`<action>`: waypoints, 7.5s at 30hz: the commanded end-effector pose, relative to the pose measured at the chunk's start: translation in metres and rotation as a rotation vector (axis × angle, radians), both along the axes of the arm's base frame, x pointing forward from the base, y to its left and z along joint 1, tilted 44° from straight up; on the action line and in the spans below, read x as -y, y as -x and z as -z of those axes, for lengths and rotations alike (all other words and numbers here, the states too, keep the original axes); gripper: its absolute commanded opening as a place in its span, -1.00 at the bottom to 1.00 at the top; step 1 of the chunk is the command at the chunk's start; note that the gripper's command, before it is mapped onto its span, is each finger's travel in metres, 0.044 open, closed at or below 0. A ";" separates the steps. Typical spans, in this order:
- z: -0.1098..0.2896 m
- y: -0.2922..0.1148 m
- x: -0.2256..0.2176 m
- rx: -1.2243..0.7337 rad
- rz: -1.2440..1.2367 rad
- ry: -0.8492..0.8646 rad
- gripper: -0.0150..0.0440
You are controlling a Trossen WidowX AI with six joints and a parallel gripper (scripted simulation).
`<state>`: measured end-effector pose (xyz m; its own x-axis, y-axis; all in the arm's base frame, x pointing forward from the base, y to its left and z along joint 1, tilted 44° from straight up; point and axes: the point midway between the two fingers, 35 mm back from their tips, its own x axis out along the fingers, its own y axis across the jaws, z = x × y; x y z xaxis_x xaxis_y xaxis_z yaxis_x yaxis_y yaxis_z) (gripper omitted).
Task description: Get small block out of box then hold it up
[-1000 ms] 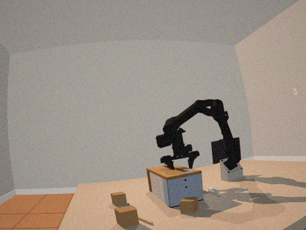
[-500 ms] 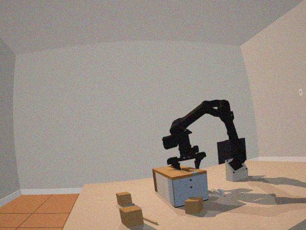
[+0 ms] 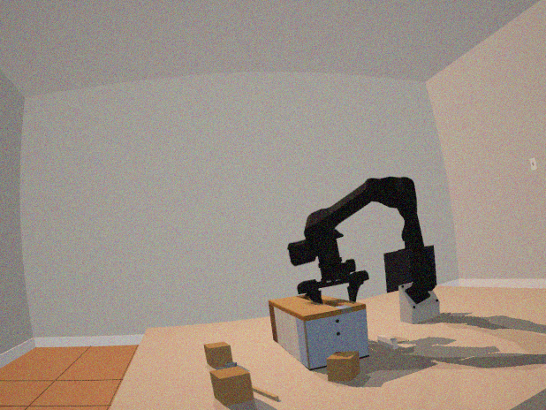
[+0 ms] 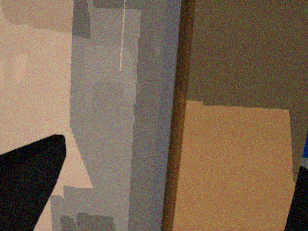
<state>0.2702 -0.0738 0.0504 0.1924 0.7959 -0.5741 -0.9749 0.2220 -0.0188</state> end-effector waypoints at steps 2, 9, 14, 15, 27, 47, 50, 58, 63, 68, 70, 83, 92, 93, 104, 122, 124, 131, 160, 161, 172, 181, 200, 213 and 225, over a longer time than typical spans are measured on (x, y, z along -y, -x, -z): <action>-0.008 -0.002 -0.007 0.004 0.004 -0.001 0.86; -0.017 -0.004 -0.017 0.004 0.004 -0.001 0.86; -0.024 -0.005 -0.023 0.004 0.004 -0.002 0.86; -0.025 -0.005 -0.025 0.004 0.004 -0.002 0.86; -0.041 -0.009 -0.041 0.004 0.004 -0.003 0.86; -0.066 -0.015 -0.066 0.005 0.004 -0.004 0.86; -0.070 -0.016 -0.070 0.005 0.004 -0.005 0.86; -0.080 -0.018 -0.081 0.005 0.004 -0.005 0.86; -0.090 -0.017 -0.072 -0.013 0.022 -0.007 0.86; -0.120 -0.006 -0.038 -0.073 0.079 -0.024 0.86; -0.121 -0.005 -0.037 -0.076 0.082 -0.026 0.86; -0.148 0.016 -0.065 0.769 -0.404 0.447 0.47; -0.166 0.031 -0.078 1.242 -0.747 0.795 0.47; -0.166 0.031 -0.078 1.242 -0.747 0.795 0.47; -0.153 0.025 -0.088 1.236 -0.757 0.796 0.47; -0.096 0.012 -0.147 1.246 -0.744 0.794 0.47; -0.093 0.011 -0.149 1.246 -0.745 0.794 0.47; -0.084 0.009 -0.156 1.245 -0.746 0.794 0.47; -0.056 0.006 -0.181 1.249 -0.740 0.792 0.21; -0.056 0.006 -0.181 1.249 -0.740 0.792 0.12; -0.066 0.006 -0.170 1.247 -0.746 0.793 -0.49; -0.096 0.014 -0.143 1.249 -0.747 0.792 -0.49; -0.097 0.020 -0.128 0.892 -0.392 0.606 -0.49; -0.095 0.025 -0.117 0.507 -0.034 0.409 -0.49; -0.095 0.029 -0.108 0.142 0.286 0.220 -0.49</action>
